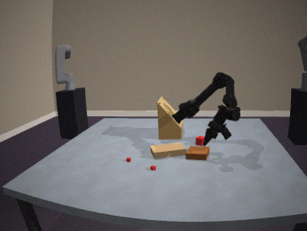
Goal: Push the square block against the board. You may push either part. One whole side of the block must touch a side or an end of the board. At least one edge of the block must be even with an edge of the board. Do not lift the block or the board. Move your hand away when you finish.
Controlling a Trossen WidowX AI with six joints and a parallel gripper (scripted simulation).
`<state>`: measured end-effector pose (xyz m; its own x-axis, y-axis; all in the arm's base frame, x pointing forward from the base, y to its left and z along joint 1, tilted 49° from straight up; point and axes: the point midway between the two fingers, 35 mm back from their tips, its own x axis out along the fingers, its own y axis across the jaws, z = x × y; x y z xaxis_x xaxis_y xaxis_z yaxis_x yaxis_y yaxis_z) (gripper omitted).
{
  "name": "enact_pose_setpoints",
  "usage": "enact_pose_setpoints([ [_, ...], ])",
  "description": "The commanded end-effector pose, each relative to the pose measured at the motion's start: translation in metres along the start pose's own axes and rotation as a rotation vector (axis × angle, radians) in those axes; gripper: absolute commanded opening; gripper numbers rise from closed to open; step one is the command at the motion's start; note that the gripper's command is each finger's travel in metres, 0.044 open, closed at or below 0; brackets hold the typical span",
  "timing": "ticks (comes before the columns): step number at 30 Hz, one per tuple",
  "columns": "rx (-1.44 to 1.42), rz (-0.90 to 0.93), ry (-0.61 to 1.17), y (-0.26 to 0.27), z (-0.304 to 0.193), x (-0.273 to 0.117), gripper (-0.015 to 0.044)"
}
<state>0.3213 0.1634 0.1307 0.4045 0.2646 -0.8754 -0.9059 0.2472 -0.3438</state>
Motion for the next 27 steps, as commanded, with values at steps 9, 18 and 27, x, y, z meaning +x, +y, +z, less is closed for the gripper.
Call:
enact_pose_setpoints([
  [9, 0.317, 0.154, 0.001, 0.027, -0.03, 0.003, 0.0],
  [18, 0.578, 0.271, 0.013, 0.048, -0.049, 0.002, 0.0],
  [27, 0.847, 0.388, 0.035, 0.07, -0.064, -0.002, 0.0],
])
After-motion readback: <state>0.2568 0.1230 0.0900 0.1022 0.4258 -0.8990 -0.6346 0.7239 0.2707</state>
